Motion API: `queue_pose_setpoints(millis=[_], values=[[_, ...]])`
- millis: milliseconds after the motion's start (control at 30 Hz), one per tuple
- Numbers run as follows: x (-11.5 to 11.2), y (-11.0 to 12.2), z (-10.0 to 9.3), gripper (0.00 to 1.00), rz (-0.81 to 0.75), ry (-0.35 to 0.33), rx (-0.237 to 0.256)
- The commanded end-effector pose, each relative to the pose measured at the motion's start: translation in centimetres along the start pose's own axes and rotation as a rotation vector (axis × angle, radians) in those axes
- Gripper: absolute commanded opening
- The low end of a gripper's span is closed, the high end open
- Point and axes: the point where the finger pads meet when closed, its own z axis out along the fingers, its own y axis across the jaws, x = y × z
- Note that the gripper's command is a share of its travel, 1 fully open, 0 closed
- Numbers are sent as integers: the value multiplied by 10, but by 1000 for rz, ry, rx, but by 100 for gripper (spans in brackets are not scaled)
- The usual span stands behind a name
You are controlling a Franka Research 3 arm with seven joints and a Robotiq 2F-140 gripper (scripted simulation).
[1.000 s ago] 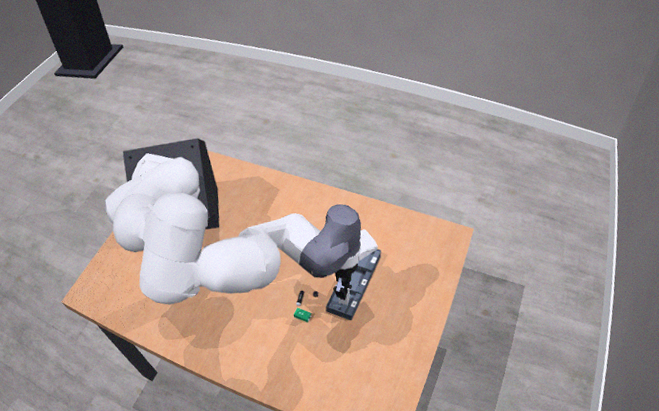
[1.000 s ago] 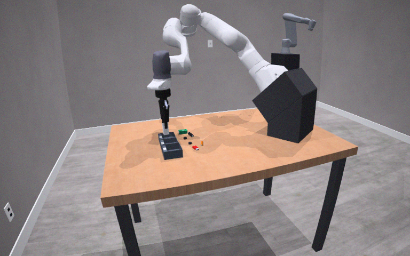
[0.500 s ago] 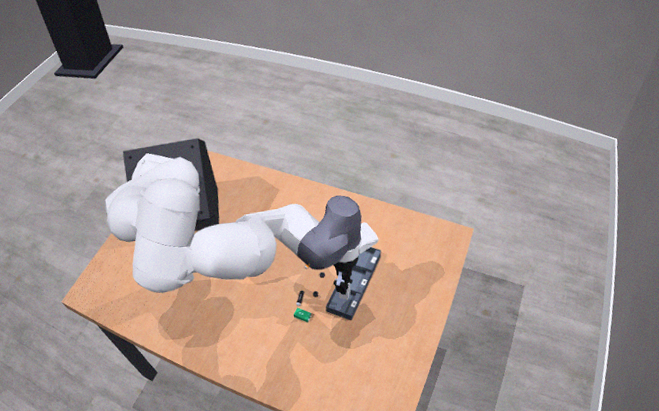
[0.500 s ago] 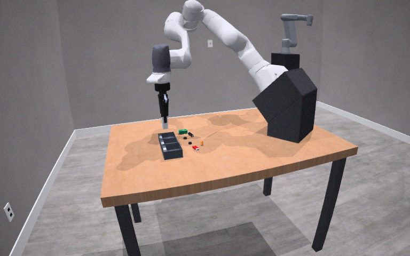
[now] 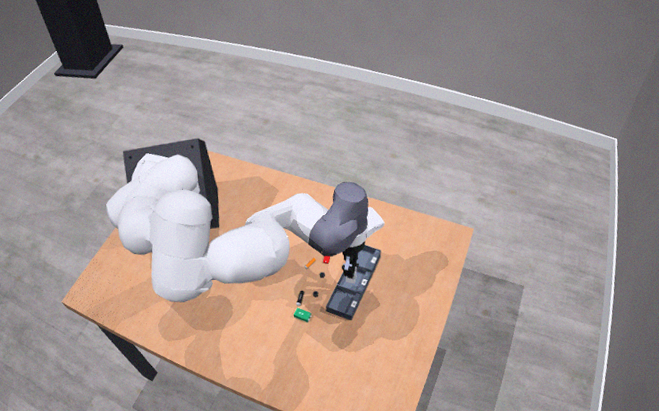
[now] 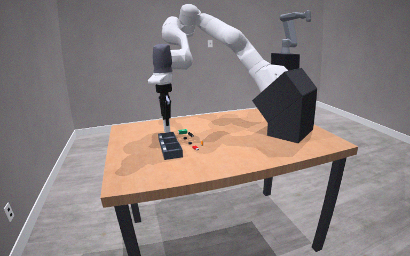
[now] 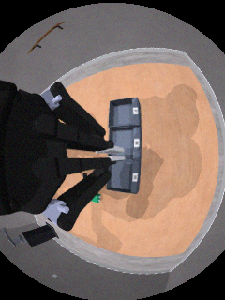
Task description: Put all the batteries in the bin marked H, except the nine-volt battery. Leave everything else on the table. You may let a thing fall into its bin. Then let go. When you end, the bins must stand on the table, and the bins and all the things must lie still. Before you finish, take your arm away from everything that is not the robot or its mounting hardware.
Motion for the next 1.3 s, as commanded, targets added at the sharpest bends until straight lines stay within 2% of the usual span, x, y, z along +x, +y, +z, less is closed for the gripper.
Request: queue_pose_setpoints(millis=[0, 200, 633, 1100, 1267], values=[[0, -4, 3, 5, 34, -5, -28], [4, -27, 3, 5, 34, -5, -28], [4, -27, 3, 5, 34, -5, -28], [4, -26, 41, 5, 34, -5, -28], [4, -26, 49, 5, 34, -5, -28]])
